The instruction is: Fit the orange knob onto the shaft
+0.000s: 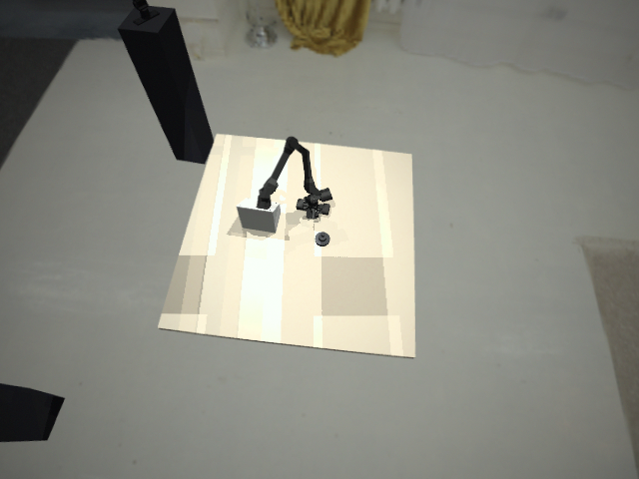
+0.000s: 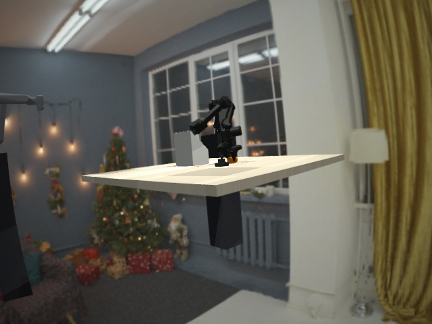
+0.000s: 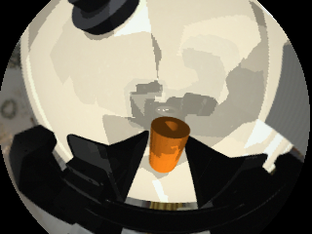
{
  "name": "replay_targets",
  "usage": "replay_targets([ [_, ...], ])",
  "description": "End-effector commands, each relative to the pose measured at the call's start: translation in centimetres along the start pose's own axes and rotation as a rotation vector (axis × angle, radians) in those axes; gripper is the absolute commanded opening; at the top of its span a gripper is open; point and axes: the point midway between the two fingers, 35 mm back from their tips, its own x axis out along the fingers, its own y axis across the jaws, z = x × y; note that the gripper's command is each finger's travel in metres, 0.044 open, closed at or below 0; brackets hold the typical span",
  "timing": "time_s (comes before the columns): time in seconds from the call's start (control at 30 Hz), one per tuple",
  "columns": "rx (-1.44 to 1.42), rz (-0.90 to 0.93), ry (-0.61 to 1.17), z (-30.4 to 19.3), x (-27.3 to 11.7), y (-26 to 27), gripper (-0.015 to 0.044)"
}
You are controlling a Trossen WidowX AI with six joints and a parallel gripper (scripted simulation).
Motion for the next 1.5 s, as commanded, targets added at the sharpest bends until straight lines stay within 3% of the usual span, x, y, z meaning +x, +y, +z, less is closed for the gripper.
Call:
replay_targets([
  [0.0,0.003,0.0,-0.003,0.0,0.1,0.0,0.02],
  [0.3,0.002,0.0,-0.019,-0.1,0.0,0.0,0.0179],
  [1.47,-0.002,0.001,-0.472,-3.0,-1.1,0.0,0.0179],
])
